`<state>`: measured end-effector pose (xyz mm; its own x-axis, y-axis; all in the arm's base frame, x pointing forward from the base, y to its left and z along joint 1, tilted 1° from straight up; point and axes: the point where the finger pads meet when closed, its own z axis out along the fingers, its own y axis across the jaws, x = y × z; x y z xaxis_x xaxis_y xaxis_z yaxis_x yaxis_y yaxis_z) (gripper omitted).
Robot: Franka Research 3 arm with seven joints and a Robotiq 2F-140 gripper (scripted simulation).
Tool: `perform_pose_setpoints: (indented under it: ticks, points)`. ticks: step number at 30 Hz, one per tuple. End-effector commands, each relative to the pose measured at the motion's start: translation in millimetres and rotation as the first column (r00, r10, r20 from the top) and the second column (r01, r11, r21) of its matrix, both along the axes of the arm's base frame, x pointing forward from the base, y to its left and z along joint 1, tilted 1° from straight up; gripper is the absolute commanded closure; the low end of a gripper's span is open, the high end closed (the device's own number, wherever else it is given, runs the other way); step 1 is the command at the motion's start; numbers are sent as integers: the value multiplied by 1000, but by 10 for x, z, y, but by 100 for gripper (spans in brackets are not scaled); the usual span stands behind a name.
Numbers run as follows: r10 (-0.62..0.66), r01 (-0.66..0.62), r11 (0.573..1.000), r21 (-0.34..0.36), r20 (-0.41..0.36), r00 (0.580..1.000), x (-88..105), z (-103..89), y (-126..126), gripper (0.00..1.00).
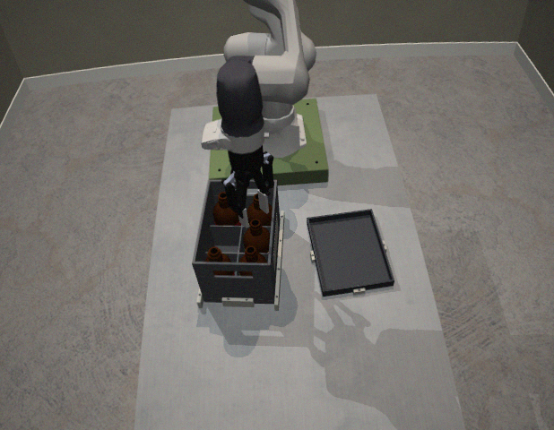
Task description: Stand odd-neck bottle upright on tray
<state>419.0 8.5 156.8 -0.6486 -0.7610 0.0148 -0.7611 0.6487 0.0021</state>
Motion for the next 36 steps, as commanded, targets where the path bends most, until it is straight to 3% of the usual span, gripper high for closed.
perform_pose_setpoints:
  ticks: [1, 19, 36]
  points:
    - [-2, 2, 1000, -1, 1, 1000, -2, -9, 9, 56]
    - [-2, 2, 1000, -1, 1, 1000, -3, -89, 8, 56]
    - [-2, 2, 1000, -1, 1, 1000, -5, -278, 6, 56]
